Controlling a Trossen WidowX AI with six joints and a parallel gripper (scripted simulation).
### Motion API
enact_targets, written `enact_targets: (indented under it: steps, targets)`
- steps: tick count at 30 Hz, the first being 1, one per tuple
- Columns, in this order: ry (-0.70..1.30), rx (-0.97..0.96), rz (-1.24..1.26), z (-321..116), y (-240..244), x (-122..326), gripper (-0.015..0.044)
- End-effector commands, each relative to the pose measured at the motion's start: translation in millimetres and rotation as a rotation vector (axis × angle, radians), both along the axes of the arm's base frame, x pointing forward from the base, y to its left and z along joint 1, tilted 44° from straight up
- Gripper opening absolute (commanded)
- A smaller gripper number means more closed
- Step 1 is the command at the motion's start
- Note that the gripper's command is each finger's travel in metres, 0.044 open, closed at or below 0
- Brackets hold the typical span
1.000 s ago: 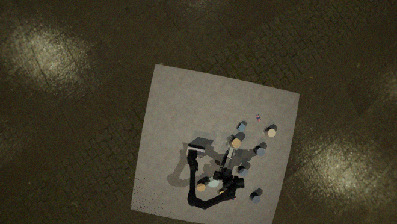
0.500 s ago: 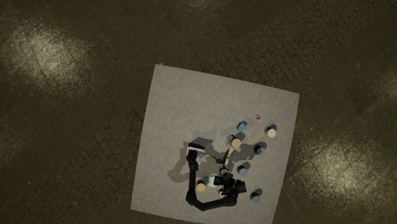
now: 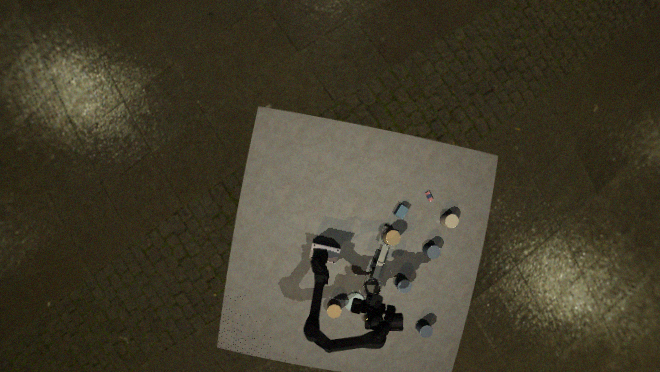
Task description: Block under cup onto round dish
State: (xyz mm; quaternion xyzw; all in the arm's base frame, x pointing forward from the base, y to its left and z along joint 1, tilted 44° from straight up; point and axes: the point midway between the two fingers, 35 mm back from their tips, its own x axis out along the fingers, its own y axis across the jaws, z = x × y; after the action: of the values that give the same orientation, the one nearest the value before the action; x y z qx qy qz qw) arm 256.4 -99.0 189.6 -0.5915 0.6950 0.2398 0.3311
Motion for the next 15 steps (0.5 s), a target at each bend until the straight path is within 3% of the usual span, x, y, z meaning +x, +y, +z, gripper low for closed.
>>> enact_targets:
  steps: [1,15]
  targets:
    - [-0.005,-0.004,-0.008,1.9,-15.9,-9.0,0.0]
    - [-0.009,-0.031,-0.07,6.0,-73.1,-51.1,0.0]
